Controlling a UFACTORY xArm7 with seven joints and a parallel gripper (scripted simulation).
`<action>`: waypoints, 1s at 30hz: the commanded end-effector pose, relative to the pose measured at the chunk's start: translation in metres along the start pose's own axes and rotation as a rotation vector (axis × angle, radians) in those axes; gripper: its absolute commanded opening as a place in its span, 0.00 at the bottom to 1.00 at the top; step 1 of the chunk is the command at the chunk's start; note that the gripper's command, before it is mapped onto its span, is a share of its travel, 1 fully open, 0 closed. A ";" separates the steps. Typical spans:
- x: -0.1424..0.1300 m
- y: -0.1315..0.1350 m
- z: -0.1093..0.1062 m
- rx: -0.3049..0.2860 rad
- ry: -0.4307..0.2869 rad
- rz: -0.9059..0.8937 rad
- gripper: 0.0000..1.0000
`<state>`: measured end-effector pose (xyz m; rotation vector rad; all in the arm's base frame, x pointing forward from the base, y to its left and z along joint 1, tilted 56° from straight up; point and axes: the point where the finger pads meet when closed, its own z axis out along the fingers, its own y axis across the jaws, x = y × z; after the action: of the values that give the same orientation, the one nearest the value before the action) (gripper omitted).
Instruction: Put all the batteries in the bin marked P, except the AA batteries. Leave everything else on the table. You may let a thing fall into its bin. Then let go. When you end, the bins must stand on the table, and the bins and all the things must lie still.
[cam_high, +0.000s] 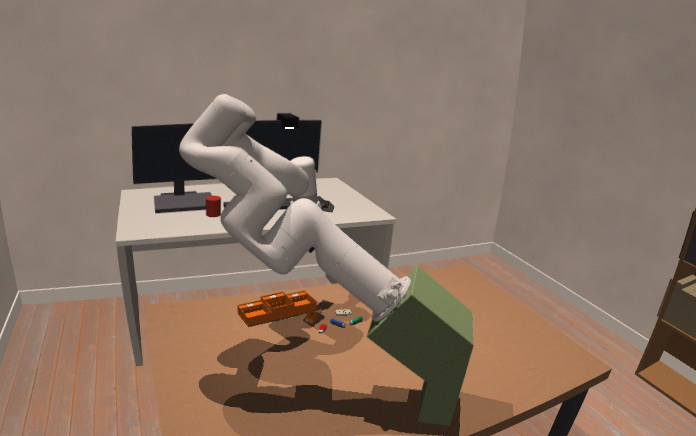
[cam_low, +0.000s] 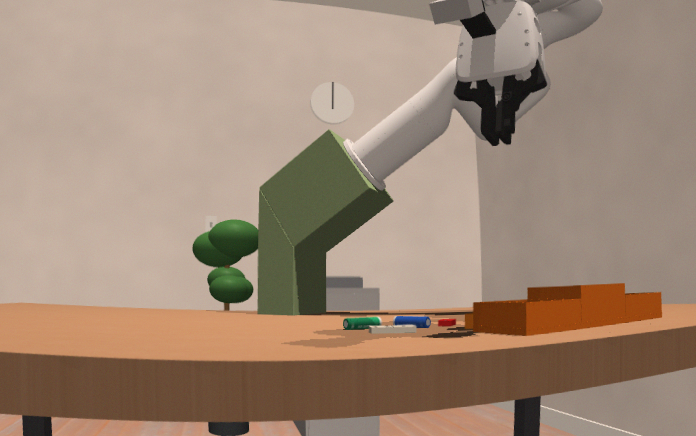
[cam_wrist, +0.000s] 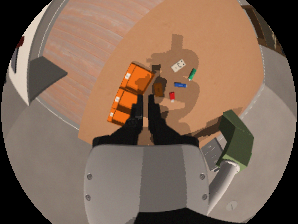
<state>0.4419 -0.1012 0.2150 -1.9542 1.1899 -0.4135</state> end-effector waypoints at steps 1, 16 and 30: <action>-0.003 0.017 -0.008 0.015 -0.003 -0.156 0.07; -0.025 0.058 -0.010 0.049 -0.051 -0.537 0.07; -0.056 0.094 0.000 0.122 -0.112 -0.857 0.07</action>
<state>0.3667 -0.0825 0.1583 -2.2682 0.3201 -0.7201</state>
